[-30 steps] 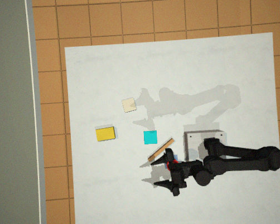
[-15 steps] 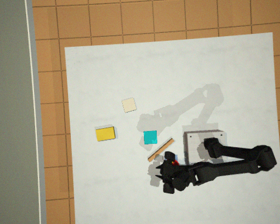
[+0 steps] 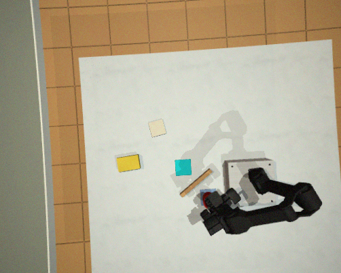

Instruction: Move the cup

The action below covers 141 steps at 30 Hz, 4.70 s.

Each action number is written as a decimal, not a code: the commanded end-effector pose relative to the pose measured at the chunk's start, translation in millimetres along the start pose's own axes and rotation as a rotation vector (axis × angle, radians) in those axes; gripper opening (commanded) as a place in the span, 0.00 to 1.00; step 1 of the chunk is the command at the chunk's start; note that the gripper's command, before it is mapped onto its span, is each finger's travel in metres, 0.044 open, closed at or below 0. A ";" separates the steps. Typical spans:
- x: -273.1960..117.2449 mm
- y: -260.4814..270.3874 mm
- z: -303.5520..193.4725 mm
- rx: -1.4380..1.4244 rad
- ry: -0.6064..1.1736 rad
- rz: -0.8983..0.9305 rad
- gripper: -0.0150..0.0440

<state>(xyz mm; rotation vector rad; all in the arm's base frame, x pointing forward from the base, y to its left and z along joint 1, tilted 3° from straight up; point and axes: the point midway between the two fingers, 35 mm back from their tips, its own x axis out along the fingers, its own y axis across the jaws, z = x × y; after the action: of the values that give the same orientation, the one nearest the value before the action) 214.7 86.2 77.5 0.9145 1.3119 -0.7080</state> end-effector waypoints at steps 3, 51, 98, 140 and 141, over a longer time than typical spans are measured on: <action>3.3 -7.7 -4.5 0.072 0.016 -0.086 0.50; 68.7 -13.5 -5.7 0.072 0.016 -0.086 0.50; 17.1 -12.2 -1.5 0.072 0.015 -0.086 0.25; 18.2 -10.6 29.0 0.073 0.011 -0.089 0.25; 18.2 -10.5 30.8 0.073 0.011 -0.088 0.25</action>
<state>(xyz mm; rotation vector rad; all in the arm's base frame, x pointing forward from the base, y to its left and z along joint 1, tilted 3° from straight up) 219.3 59.0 58.9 0.9255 1.3432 -0.8297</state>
